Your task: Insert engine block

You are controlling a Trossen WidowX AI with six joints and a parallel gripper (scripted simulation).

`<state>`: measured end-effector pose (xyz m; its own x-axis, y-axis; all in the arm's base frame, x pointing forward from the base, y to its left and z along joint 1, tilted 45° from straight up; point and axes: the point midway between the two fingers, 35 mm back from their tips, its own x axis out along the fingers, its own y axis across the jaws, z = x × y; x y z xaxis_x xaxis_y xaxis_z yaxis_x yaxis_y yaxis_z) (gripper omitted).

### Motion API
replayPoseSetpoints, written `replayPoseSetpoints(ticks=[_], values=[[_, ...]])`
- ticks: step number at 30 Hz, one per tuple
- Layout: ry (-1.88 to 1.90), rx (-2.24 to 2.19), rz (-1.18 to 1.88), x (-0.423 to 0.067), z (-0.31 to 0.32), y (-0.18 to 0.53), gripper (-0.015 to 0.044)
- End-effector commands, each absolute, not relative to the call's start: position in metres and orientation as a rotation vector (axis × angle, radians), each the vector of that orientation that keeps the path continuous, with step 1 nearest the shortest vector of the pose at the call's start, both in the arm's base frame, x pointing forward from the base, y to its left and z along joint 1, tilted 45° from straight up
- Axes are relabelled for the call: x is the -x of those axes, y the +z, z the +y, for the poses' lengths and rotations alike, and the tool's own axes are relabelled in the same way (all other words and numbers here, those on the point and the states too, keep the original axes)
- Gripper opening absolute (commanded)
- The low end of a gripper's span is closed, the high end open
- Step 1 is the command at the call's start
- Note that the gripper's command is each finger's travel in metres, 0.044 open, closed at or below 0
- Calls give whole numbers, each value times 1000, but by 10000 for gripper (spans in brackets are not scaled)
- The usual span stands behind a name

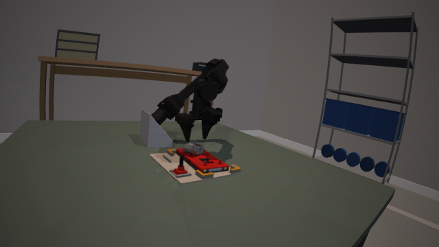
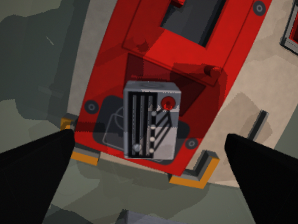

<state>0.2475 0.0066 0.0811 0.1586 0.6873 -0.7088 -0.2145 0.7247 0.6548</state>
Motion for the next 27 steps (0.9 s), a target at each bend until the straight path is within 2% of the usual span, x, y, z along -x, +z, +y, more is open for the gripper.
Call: replayPoseSetpoints(ticks=[1, 15, 27], values=[[677, -463, 1256, -248, 11, 76, 440], [678, -464, 1255, -251, 25, 62, 440], [678, -464, 1255, -251, 25, 62, 125]])
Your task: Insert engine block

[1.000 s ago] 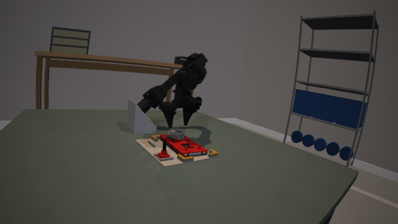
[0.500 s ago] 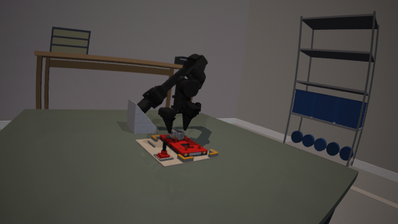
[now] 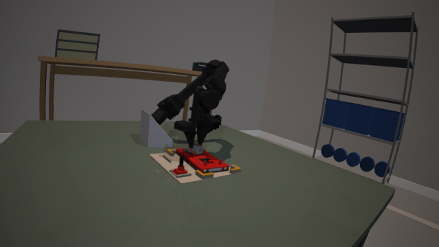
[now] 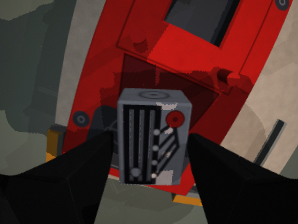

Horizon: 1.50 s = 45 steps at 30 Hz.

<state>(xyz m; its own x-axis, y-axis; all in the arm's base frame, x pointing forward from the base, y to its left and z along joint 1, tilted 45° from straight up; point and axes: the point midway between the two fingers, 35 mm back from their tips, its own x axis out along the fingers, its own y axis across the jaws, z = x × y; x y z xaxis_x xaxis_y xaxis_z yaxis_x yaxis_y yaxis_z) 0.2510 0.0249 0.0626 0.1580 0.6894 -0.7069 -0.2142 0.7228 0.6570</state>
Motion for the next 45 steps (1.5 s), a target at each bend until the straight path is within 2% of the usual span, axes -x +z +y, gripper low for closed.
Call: replayPoseSetpoints(ticks=[1, 6, 9, 10, 45], values=[[678, -464, 1255, -251, 25, 62, 118], [678, -464, 1255, -251, 25, 62, 85], [677, -464, 1256, -251, 24, 64, 6], [676, -463, 1256, -251, 22, 65, 0], [671, -460, 1263, -229, -56, 139, 0]])
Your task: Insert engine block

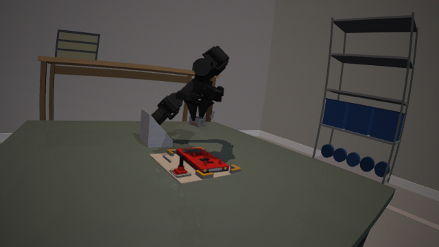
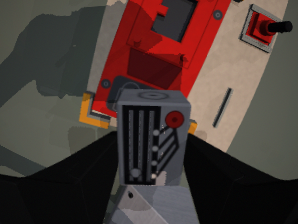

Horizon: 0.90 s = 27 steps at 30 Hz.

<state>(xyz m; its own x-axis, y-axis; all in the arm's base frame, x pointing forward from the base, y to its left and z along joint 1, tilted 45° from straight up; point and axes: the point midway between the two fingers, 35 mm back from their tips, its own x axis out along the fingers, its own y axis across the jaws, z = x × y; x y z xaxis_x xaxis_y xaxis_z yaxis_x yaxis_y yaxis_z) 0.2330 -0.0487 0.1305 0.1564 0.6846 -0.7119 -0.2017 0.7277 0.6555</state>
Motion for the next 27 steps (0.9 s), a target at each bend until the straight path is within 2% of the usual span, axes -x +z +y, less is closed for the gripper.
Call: replayPoseSetpoints(ticks=[1, 7, 27], values=[[672, -461, 1263, -228, -58, 141, 0], [671, -466, 1264, -227, -62, 146, 0], [565, -582, 1320, -276, -46, 116, 0]])
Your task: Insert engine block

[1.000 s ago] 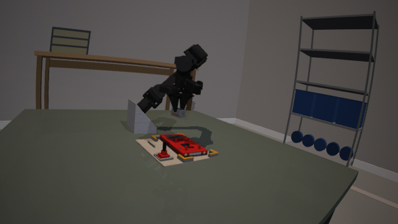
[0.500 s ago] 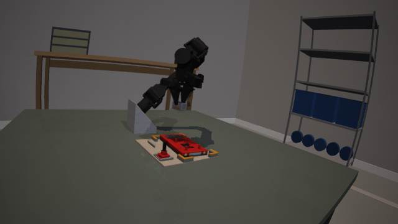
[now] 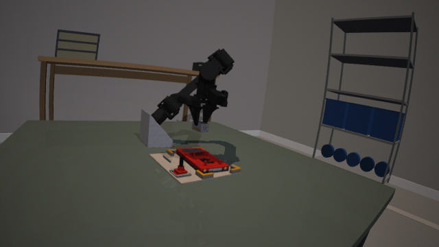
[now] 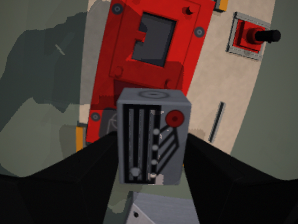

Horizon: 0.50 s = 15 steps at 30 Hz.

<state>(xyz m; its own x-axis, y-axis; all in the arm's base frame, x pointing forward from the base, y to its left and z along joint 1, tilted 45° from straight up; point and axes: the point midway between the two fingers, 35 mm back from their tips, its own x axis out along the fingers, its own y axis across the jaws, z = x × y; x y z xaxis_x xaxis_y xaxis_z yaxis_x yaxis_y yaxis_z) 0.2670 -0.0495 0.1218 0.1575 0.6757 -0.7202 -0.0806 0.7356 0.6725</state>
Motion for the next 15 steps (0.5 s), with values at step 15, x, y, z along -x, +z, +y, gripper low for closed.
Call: replayPoseSetpoints(ticks=[15], values=[[497, -679, 1353, -312, -25, 93, 0]])
